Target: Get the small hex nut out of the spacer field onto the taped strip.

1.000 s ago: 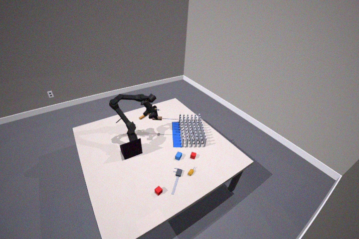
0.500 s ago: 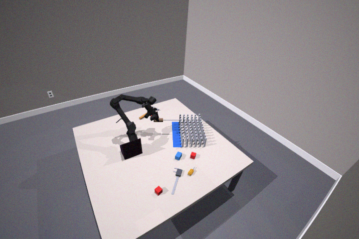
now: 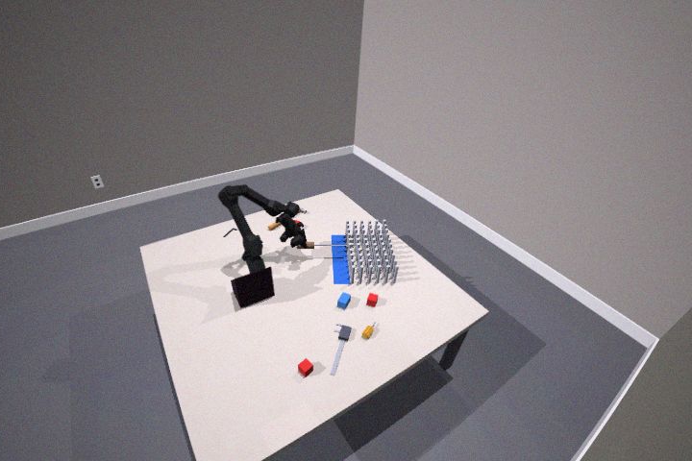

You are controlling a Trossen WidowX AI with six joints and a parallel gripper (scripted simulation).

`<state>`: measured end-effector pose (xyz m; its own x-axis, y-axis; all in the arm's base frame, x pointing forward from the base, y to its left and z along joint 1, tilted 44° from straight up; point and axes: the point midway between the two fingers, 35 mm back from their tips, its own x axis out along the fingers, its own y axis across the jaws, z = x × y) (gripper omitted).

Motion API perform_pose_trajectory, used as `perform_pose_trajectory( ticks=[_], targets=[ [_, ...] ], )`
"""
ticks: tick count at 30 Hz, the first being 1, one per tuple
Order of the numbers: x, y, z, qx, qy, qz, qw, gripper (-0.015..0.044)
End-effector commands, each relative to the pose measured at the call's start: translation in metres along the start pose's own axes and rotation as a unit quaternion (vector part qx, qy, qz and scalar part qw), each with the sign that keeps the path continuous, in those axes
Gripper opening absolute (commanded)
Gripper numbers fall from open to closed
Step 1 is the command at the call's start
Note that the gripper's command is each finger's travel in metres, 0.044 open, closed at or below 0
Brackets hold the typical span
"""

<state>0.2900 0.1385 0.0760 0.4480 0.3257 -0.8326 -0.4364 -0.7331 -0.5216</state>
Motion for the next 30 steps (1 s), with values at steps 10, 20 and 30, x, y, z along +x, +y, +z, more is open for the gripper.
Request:
perform_pose_trajectory(
  ticks=[10,20,30],
  targets=[
    [0.028,0.003,0.028,0.006,0.002,0.001,1.0,0.0],
    [0.032,0.002,0.023,0.006,0.002,0.001,1.0,0.0],
    [0.036,0.002,0.018,0.006,0.003,0.001,1.0,0.0]
  ],
)
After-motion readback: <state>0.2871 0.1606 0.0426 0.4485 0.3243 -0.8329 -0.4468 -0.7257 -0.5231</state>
